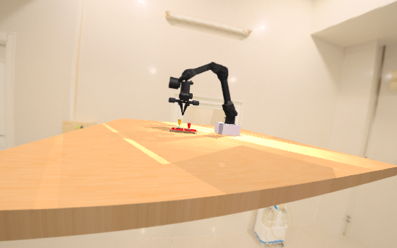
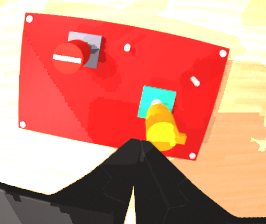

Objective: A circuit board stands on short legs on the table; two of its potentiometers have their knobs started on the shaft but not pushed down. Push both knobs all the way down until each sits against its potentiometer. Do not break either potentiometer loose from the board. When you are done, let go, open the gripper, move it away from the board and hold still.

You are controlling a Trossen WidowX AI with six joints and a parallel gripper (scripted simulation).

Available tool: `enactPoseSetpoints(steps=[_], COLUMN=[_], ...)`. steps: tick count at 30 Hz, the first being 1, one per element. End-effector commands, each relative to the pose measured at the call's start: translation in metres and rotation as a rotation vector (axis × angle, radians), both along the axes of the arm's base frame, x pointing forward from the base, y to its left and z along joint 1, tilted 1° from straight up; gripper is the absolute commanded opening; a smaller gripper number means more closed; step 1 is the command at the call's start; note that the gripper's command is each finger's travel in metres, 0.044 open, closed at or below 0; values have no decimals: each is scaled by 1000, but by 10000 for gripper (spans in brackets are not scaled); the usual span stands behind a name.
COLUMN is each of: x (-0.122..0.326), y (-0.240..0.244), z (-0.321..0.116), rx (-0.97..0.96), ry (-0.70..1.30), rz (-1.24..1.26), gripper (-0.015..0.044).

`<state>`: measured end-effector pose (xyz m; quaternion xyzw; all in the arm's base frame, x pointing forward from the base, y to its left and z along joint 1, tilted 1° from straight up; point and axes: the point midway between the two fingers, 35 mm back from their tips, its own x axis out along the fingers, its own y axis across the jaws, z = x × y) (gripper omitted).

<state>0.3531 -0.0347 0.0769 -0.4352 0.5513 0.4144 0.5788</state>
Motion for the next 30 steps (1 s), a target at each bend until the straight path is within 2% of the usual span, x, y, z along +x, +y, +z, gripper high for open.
enactPoseSetpoints(steps=[1,26,30], x=[4,11,12], y=[-2,-10,-10], z=[4,17,18], rx=[-11,-52,-55], ry=[-5,8,8], rz=[155,1025,1077], gripper=[0,0,0])
